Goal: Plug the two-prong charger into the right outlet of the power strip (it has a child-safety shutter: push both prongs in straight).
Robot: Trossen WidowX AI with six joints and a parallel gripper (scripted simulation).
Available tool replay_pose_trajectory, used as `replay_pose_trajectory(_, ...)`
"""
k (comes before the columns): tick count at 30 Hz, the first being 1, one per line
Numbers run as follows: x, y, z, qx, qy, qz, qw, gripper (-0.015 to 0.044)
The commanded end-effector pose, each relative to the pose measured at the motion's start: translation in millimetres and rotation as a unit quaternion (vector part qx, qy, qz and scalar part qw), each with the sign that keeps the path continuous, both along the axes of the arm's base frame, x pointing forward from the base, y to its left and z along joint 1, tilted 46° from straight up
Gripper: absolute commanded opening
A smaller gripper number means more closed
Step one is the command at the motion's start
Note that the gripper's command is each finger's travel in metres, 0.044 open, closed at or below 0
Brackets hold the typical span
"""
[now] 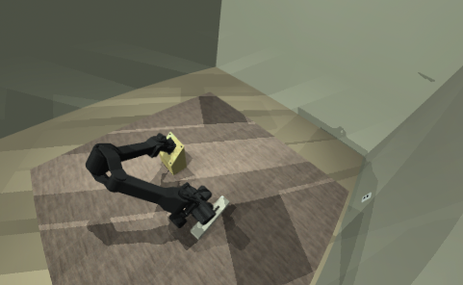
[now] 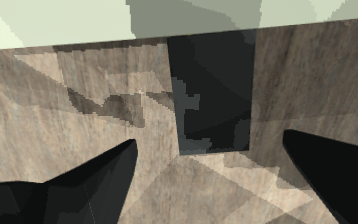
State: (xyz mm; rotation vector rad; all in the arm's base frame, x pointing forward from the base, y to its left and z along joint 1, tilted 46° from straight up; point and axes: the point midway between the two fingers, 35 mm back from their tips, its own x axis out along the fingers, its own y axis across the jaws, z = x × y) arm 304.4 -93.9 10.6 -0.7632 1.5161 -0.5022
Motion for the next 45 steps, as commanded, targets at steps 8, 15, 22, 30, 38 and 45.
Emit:
replay_pose_trajectory(8, -14, -2, 0, -0.001, 0.004, 0.002, 1.000, 0.0440)
replay_pose_trajectory(15, -22, -4, 0, -0.001, 0.004, 0.002, 1.000, 0.0440)
replay_pose_trajectory(22, -30, -5, 0, -0.001, 0.004, 0.002, 1.000, 0.0440)
replay_pose_trajectory(30, -22, 13, 15, 0.025, -0.067, 0.059, 0.996, 0.0440)
replay_pose_trajectory(38, -17, 54, 51, 0.050, -0.195, 0.211, 0.957, 0.0440)
replay_pose_trajectory(45, -17, 55, 52, 0.050, -0.198, 0.214, 0.955, 0.0440)
